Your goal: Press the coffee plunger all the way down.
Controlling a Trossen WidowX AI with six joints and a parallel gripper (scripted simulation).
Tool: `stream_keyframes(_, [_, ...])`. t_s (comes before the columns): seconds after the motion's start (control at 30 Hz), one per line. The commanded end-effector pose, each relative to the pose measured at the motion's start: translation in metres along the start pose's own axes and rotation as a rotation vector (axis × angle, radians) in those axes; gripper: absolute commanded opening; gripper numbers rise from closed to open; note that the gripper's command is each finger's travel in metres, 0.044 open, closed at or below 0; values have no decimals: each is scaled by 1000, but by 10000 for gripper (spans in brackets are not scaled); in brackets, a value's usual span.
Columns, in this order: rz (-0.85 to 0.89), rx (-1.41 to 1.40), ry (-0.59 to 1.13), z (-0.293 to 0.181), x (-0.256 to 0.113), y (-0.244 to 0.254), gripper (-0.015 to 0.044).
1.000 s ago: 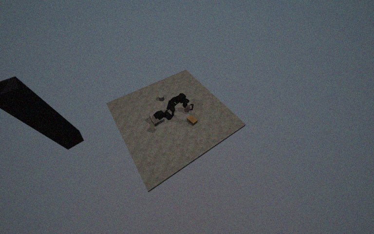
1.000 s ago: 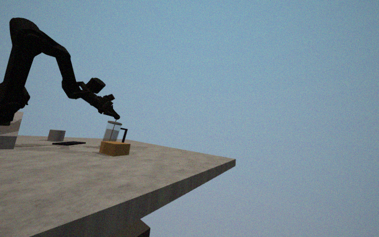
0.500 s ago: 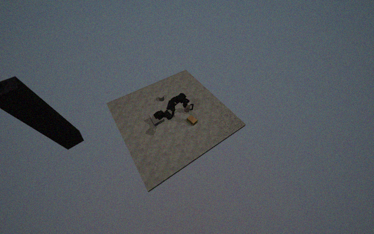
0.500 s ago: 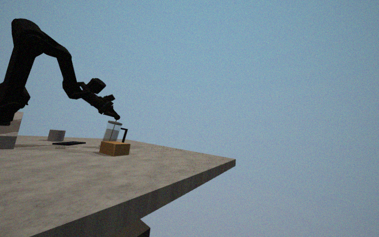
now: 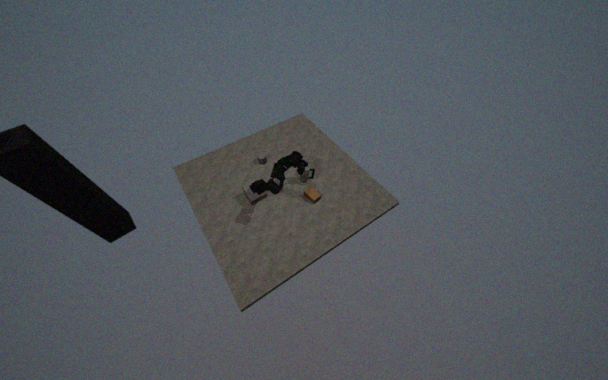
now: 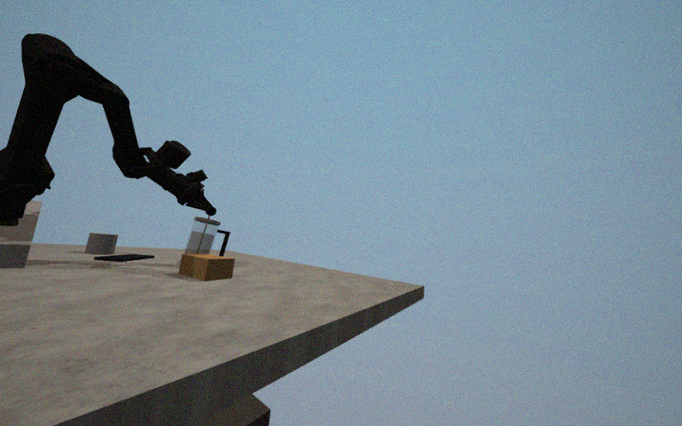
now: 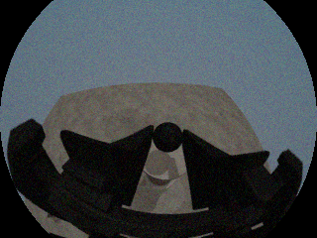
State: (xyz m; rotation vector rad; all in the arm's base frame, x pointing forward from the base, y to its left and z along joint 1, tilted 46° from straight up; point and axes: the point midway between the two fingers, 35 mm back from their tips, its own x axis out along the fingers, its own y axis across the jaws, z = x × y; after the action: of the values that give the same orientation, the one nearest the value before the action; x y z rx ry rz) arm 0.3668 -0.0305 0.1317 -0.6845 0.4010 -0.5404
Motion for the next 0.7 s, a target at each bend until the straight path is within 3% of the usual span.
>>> stream_keyframes(0.0, [1, -1, 0, 0, 0, 0, 210])
stream_keyframes(0.3, [1, -1, 0, 0, 0, 0, 440])
stream_keyframes(0.5, [4, -1, 7, 11, -8, 1, 440])
stream_keyframes(0.67, [4, -10, 17, 51, -48, -4, 440])
